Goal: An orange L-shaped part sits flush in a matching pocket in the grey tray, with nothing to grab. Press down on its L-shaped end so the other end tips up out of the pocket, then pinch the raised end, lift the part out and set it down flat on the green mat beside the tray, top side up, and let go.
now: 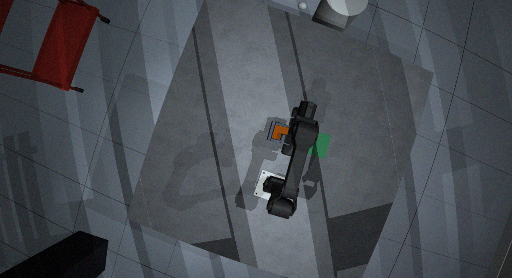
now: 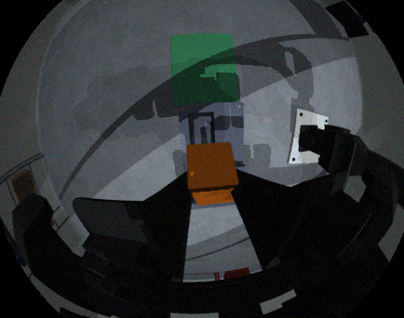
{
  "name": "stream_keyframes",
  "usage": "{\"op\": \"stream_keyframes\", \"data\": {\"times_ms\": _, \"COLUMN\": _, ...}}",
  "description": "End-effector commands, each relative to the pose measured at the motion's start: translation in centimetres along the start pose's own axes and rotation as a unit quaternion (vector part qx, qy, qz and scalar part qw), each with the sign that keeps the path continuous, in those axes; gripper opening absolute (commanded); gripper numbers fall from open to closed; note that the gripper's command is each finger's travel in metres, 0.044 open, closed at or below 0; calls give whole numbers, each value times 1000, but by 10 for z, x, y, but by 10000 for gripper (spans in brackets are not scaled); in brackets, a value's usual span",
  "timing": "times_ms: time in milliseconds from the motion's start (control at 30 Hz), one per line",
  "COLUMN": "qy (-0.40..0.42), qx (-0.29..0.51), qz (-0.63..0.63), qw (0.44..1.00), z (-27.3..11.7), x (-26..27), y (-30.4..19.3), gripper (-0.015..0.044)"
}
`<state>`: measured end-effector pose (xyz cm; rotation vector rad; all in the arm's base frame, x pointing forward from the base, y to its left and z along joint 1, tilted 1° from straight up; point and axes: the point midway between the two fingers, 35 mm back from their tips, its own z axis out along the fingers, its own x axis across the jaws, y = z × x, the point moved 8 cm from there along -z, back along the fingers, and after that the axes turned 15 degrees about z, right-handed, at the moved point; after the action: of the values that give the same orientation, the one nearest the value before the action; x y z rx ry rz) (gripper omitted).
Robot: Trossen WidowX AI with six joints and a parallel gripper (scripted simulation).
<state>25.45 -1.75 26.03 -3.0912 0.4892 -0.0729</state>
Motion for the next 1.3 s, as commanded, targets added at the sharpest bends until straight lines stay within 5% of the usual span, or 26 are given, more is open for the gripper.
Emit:
{"op": "stream_keyframes", "data": {"times_ms": 0, "qy": 0, "qx": 2, "qz": 1, "qw": 1000, "z": -6, "x": 0, "y": 0, "gripper": 0}}
{"op": "stream_keyframes", "data": {"times_ms": 467, "qy": 0, "qx": 2, "qz": 1, "qw": 1000, "z": -12, "x": 1, "y": 6, "gripper": 0}}
{"op": "stream_keyframes", "data": {"times_ms": 1267, "qy": 1, "qx": -4, "qz": 0, "qw": 1000, "z": -10, "x": 17, "y": 98, "gripper": 0}}
